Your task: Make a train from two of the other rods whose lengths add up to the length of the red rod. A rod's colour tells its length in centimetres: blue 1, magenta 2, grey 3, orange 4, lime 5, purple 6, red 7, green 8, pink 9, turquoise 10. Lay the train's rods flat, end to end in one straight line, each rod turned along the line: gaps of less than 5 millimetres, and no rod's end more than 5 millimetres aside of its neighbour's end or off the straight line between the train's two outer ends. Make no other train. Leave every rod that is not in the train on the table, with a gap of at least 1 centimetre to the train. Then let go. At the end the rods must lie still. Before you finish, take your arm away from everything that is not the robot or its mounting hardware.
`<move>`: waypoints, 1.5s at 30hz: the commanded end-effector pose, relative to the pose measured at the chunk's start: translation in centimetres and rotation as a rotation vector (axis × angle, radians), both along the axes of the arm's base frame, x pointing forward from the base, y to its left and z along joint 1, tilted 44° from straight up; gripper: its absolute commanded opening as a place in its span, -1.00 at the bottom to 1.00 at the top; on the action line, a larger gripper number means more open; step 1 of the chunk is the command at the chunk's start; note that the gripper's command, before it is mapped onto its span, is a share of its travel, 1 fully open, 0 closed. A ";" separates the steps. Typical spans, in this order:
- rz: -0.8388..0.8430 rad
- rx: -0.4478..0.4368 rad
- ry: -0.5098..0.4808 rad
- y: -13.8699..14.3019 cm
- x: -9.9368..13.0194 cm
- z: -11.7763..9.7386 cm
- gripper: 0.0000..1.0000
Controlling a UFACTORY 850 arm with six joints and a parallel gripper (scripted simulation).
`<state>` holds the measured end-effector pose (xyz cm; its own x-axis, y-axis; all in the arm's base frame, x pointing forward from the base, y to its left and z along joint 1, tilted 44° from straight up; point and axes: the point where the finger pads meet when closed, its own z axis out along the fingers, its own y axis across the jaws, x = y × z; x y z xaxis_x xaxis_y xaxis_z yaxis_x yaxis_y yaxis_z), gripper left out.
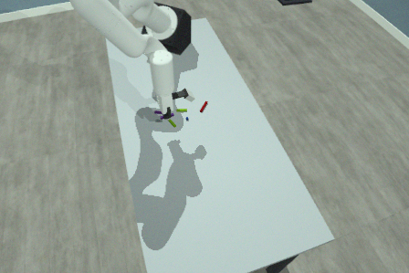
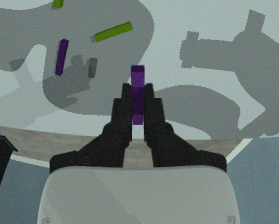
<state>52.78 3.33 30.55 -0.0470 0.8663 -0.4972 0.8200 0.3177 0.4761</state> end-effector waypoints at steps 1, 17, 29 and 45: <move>-0.076 0.058 -0.046 2.5 -0.1 -1.6 -0.92; -0.335 0.262 -0.193 11.1 -2.1 -7.4 -0.92; -0.342 0.268 -0.198 11.3 -2.2 -7.6 -0.92; -0.342 0.268 -0.198 10.5 -1.0 -9.1 -0.92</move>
